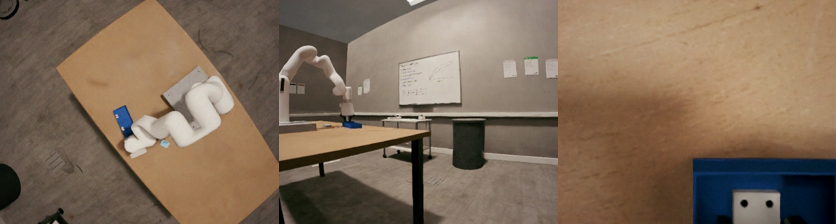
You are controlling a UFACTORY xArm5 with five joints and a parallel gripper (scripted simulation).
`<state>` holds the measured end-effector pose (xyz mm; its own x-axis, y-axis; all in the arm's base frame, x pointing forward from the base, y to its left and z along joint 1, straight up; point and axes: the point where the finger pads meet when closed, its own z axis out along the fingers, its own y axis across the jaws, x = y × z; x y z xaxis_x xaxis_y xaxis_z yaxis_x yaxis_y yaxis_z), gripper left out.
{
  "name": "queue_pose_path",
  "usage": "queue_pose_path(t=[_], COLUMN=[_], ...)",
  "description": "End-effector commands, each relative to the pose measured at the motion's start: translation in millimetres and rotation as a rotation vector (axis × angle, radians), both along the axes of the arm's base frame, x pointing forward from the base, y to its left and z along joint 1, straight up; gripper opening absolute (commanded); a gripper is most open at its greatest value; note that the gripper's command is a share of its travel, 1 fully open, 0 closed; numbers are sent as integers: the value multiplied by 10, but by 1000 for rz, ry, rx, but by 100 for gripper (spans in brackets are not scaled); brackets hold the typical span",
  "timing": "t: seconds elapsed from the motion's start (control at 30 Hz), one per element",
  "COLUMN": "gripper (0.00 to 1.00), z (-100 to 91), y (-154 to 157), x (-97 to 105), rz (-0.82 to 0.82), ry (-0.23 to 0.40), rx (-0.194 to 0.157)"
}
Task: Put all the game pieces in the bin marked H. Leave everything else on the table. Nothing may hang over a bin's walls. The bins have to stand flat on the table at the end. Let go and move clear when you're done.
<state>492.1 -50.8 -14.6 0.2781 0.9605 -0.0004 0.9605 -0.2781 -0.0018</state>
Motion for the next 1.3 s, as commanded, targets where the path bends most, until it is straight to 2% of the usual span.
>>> queue_pose_path(t=[0.0, 0.67, 0.77, 1.07, 1.1, 1.27], gripper=[33, 33, 33, 33, 100, 100], z=[71, 305, 449, 449, 489, 689], y=[-1, 0, 1, 3, 3, 5], x=[18, 18, 18, 18, 18, 18], rz=[0, 0, 0, 0, 0, 0], ry=[-5, -5, -5, -5, -5, -5], rx=[0, 0, 0, 0, 0, 0])
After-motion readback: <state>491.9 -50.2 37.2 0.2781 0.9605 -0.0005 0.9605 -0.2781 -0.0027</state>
